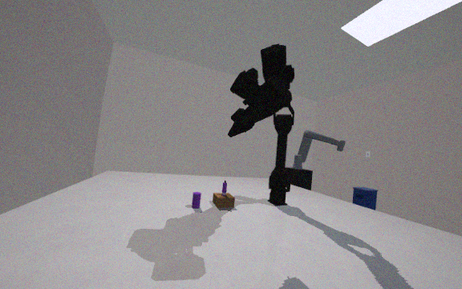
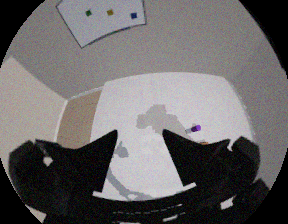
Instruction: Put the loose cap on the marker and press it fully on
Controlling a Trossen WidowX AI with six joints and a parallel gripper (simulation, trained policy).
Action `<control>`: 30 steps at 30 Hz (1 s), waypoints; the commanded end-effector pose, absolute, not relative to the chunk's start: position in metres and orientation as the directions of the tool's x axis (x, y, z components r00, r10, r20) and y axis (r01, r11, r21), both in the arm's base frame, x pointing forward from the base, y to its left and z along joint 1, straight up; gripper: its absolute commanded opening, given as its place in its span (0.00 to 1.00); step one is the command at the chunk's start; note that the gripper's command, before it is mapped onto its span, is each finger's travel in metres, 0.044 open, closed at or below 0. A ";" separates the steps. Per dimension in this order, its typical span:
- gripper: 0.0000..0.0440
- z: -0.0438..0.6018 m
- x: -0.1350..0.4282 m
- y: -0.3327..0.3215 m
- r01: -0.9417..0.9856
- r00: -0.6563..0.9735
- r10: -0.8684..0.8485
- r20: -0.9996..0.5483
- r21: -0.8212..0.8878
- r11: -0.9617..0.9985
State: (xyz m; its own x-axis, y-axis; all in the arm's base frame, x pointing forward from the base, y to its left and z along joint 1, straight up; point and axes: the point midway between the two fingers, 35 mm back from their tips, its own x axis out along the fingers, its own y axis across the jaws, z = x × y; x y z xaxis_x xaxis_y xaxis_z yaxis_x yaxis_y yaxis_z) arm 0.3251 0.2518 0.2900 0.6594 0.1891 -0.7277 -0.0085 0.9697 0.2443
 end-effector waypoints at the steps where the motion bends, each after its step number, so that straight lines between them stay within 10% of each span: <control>1: 0.76 0.281 0.331 0.244 0.028 0.634 0.166 -0.755 0.238 0.971; 30: 0.76 0.230 0.358 0.164 0.285 0.423 0.032 -0.905 0.166 0.944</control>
